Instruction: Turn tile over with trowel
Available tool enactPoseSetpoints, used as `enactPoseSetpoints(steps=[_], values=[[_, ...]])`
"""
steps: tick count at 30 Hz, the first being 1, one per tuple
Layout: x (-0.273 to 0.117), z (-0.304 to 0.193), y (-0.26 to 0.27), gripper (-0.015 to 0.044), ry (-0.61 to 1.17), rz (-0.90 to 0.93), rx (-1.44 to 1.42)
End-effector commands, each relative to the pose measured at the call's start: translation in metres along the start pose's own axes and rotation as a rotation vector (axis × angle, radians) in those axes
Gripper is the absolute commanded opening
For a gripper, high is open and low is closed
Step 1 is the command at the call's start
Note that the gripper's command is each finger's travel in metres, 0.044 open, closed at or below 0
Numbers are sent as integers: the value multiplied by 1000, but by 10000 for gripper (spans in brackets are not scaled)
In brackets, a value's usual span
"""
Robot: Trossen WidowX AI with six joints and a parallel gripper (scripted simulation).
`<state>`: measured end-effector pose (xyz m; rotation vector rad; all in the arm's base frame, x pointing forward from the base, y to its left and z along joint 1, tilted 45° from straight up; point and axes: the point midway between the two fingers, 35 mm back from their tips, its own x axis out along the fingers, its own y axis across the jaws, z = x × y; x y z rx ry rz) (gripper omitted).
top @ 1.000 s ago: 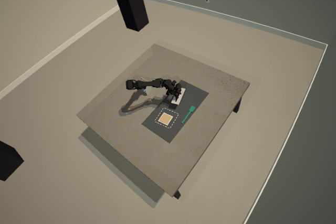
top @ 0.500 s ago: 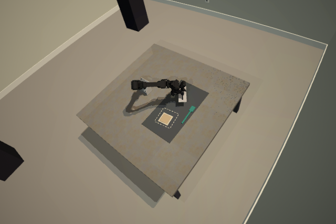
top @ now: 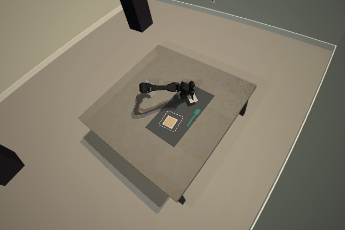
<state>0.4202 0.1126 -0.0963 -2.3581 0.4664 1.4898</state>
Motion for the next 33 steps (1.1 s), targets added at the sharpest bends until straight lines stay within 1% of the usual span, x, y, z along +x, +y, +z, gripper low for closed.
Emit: enactPoseSetpoints(steps=[1, 15, 24, 33], values=[[5, 2, -10, 0, -45, -27, -45], [33, 23, -22, 0, -257, -94, -211], [34, 23, -22, 0, -260, -95, -213], [45, 23, -12, 0, -259, -94, -214]])
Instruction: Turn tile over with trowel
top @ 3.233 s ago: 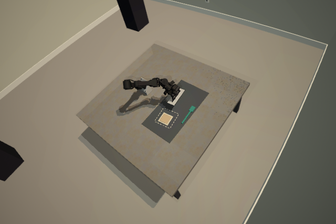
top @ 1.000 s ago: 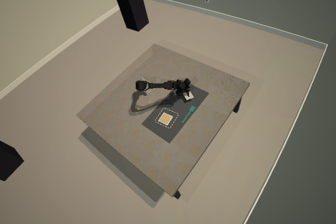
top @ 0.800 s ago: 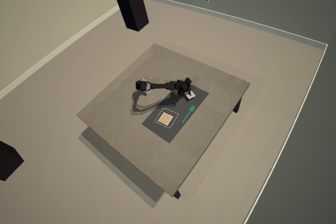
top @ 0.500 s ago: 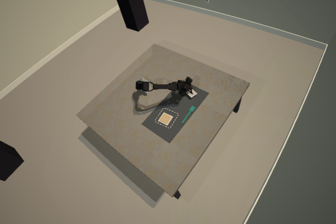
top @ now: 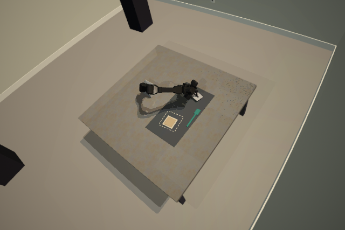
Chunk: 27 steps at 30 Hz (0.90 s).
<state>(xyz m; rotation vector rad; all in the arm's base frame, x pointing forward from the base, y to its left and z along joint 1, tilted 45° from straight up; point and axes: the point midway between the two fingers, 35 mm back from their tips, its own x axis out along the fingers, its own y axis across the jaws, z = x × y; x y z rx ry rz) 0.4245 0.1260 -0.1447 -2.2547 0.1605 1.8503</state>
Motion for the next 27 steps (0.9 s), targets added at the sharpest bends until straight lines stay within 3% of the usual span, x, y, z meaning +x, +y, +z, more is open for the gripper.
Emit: enactPoseSetpoints(steps=[1, 15, 27], values=[[2, 0, -1, 0, 0, -14, -8], [15, 0, 15, 0, 1, -13, -8], [15, 0, 15, 300, 1, -13, -8]])
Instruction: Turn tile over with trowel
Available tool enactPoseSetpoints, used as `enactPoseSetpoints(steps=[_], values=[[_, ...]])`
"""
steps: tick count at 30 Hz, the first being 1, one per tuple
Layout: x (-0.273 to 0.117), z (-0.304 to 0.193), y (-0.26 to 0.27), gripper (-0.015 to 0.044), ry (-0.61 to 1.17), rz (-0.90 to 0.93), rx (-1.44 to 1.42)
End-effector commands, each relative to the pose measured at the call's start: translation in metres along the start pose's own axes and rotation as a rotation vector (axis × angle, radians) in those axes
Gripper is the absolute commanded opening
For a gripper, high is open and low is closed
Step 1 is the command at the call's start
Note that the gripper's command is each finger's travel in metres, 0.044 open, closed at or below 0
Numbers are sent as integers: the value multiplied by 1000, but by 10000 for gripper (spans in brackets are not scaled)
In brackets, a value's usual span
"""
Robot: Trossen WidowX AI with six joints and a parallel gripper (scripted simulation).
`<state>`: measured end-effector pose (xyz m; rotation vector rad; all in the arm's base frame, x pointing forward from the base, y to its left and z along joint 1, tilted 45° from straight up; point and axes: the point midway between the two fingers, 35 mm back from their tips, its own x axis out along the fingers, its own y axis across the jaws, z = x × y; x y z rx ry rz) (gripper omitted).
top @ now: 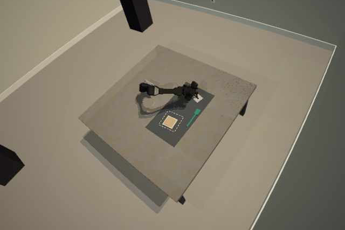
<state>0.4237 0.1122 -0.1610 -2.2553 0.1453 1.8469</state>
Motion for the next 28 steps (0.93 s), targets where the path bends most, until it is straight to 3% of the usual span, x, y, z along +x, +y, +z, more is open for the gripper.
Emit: enactPoseSetpoints(steps=[1, 10, 28], values=[[0, 0, 0, 300, 0, -4, -3], [-3, 0, 0, 300, 0, -3, -3], [-68, 3, -6, 300, -1, 0, 0]])
